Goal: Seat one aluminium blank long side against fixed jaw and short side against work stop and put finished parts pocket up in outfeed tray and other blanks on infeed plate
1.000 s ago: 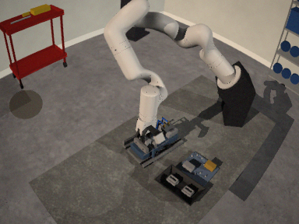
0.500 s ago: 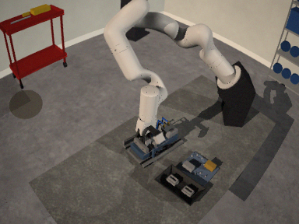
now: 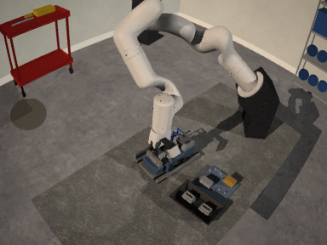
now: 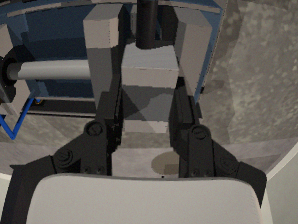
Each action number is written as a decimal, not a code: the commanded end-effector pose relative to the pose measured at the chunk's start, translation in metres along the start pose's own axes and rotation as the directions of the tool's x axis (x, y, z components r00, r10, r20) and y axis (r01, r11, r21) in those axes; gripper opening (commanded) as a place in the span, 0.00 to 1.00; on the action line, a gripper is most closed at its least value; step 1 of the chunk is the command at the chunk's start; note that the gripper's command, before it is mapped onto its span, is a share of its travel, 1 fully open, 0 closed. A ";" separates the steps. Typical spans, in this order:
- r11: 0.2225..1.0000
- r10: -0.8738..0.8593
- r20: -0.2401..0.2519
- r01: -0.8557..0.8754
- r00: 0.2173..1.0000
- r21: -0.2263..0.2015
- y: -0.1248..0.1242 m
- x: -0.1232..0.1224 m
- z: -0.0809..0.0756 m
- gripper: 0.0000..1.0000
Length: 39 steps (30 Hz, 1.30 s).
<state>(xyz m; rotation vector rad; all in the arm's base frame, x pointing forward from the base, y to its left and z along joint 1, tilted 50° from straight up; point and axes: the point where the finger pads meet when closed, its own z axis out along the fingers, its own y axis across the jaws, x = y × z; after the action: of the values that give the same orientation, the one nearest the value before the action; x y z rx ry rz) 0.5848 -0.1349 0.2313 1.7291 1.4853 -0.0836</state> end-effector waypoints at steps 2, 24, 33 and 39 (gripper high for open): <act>1.000 0.000 0.000 0.000 1.000 -0.001 0.001 0.000 0.000 0.00; 1.000 0.000 0.000 0.000 1.000 -0.001 0.001 0.000 0.000 0.69; 1.000 0.000 0.000 0.000 1.000 -0.001 0.001 0.000 0.000 0.69; 1.000 0.000 0.000 0.000 1.000 -0.001 0.001 0.000 0.000 0.69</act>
<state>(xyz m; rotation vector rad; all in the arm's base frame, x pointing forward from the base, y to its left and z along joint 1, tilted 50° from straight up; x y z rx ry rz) 0.5848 -0.1349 0.2313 1.7291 1.4853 -0.0835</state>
